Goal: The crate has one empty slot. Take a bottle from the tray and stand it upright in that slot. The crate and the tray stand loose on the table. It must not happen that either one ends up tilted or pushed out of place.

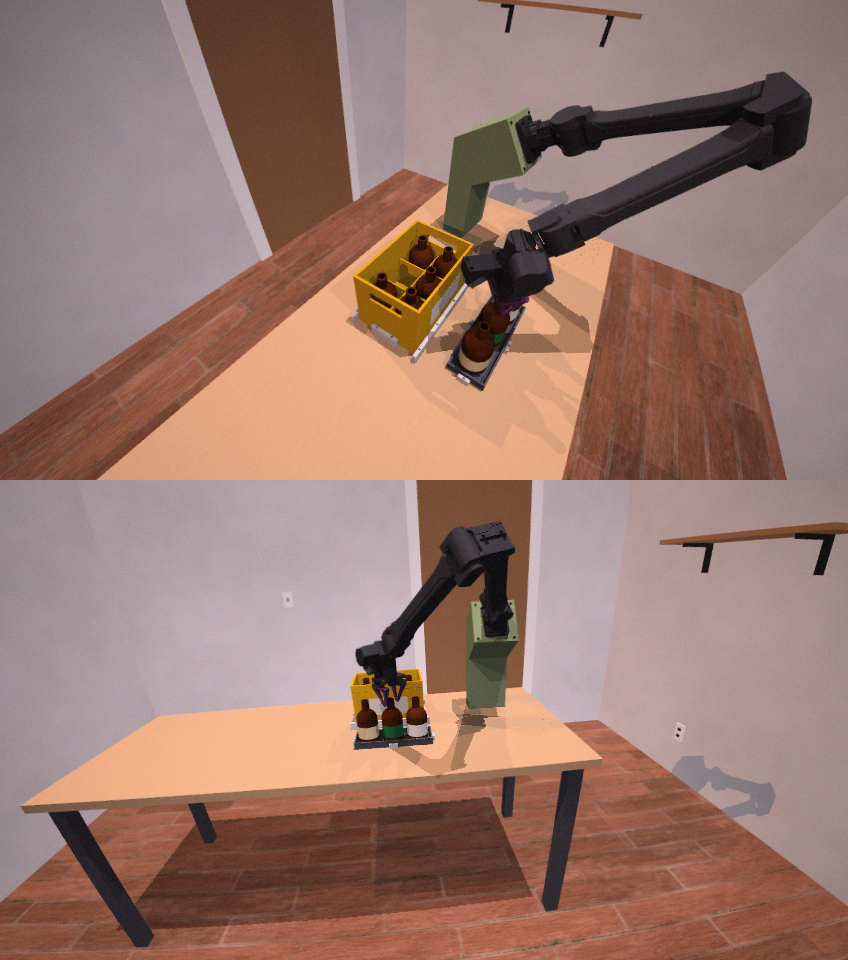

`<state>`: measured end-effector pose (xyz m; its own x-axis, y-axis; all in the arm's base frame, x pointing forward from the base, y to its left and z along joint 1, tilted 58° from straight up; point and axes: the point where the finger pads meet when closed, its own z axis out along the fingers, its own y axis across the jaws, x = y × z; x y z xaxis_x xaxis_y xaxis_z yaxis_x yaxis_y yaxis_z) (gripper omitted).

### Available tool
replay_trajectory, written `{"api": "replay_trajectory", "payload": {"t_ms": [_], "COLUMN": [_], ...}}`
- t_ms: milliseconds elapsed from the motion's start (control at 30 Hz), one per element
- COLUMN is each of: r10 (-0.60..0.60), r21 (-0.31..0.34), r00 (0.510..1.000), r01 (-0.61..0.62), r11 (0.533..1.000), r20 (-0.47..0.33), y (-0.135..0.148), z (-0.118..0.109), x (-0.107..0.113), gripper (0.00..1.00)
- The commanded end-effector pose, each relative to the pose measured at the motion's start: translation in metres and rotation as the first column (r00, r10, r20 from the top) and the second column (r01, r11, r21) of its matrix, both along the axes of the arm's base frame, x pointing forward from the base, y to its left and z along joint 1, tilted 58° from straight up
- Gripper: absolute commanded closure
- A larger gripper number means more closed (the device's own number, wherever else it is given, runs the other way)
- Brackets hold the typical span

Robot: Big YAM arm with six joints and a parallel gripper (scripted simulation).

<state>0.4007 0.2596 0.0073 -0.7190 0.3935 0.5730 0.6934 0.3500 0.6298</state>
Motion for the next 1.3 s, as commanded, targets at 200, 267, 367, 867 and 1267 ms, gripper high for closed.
{"api": "replay_trajectory", "payload": {"t_ms": [200,267,367,867,1267], "r10": [0.002,0.002,0.002,-0.002,-0.002], "r21": [-0.002,-0.002,-0.002,-0.002,-0.002], "r00": [1.0,1.0,1.0,1.0,1.0], "r01": [-0.002,-0.002,-0.002,0.002,0.002], "r11": [1.0,1.0,1.0,1.0,1.0], "r20": [-0.008,-0.008,-0.008,-0.007,-0.007], "y": [0.0058,0.0058,0.0058,0.0036,0.0037], "z": [-0.0042,-0.0042,-0.0042,-0.0042,-0.0042], "x": [0.0031,0.0031,0.0031,0.0042,0.0042], "gripper": [0.39,0.39,0.39,1.0,1.0]}}
